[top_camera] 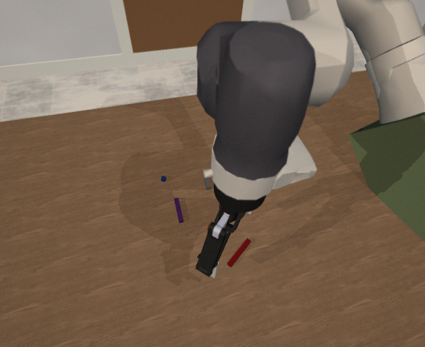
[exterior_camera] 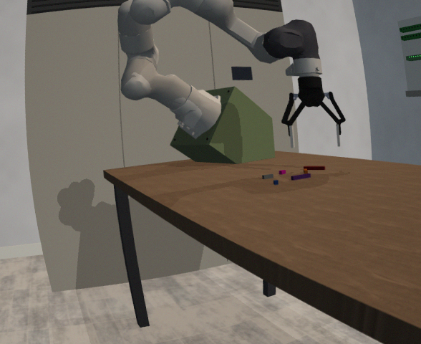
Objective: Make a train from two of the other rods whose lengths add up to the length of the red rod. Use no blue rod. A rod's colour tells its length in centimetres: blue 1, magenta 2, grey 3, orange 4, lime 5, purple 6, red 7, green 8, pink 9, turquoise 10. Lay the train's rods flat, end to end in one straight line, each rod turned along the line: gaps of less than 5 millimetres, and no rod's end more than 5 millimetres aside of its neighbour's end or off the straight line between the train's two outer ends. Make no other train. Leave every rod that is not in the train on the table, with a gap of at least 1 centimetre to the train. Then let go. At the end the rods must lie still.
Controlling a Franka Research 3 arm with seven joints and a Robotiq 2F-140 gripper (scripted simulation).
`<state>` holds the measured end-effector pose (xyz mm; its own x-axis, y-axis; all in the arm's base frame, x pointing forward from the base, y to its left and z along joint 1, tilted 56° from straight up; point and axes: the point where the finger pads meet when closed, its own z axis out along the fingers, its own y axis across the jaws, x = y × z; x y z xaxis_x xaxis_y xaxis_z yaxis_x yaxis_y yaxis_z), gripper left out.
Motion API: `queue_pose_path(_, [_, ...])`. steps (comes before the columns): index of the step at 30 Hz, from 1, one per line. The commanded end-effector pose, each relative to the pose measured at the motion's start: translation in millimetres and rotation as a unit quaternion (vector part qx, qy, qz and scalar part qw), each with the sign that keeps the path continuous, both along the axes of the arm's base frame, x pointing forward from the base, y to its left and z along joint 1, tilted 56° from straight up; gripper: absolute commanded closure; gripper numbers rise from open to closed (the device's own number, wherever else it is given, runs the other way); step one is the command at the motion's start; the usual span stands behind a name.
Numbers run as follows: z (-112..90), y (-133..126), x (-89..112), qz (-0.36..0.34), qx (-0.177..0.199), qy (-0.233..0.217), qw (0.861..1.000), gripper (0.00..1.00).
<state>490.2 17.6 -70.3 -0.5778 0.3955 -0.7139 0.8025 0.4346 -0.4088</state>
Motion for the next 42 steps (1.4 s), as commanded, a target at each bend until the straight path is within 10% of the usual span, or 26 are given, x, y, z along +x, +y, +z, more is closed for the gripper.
queue_pose_path(1, [0, -1, 0, 0.001, -0.002, 0.002, 1.000, 0.00])
queue_pose_path(12, [3, -2, 0, -0.003, 0.000, -0.004, 1.000, 0.00])
queue_pose_path(42, [134, -73, -27, -0.189, 0.050, -0.270, 0.943, 0.00])
